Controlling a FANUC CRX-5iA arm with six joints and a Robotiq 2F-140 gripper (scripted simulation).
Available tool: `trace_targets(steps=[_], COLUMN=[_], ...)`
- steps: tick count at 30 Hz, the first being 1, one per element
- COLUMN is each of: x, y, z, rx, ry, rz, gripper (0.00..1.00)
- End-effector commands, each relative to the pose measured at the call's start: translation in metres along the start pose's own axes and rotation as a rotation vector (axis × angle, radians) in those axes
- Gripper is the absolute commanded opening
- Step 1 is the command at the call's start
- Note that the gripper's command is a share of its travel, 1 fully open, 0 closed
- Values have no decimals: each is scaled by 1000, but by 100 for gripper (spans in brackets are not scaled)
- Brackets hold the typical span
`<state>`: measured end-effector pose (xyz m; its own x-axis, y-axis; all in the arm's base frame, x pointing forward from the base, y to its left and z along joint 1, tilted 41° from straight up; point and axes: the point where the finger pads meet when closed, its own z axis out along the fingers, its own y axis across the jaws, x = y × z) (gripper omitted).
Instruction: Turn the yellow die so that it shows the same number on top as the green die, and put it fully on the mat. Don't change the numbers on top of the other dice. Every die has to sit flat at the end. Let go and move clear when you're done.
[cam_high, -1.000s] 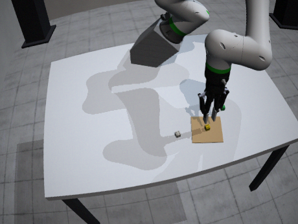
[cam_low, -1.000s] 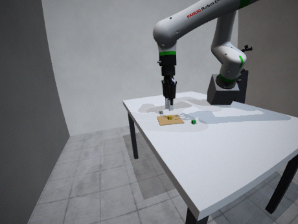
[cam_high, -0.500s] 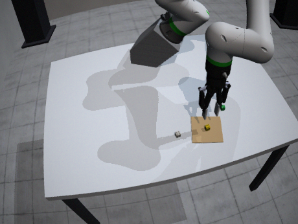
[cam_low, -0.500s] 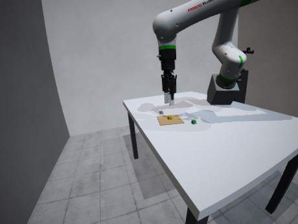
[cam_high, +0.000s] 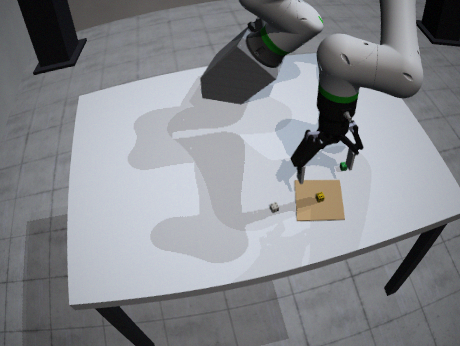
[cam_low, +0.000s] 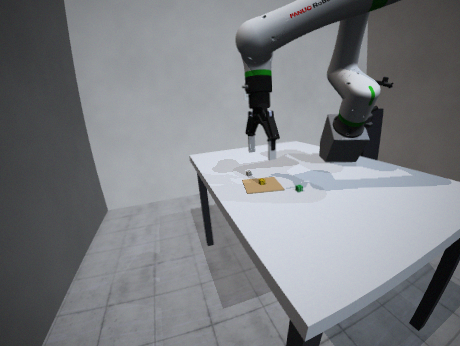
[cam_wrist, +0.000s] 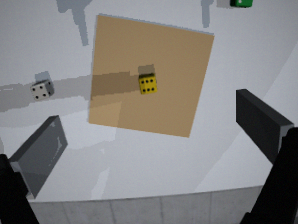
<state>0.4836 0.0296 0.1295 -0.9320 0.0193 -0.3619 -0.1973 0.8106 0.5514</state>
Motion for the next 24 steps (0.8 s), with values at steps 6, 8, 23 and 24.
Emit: trace_targets(steps=[6, 8, 23, 24], x=[0, 0, 0, 0], y=[0, 0, 0, 0], z=[0, 0, 4, 4], rx=[0, 0, 0, 0], ry=[0, 0, 0, 0], rz=[-16, -37, -557, -557], gripper=[100, 100, 100, 100])
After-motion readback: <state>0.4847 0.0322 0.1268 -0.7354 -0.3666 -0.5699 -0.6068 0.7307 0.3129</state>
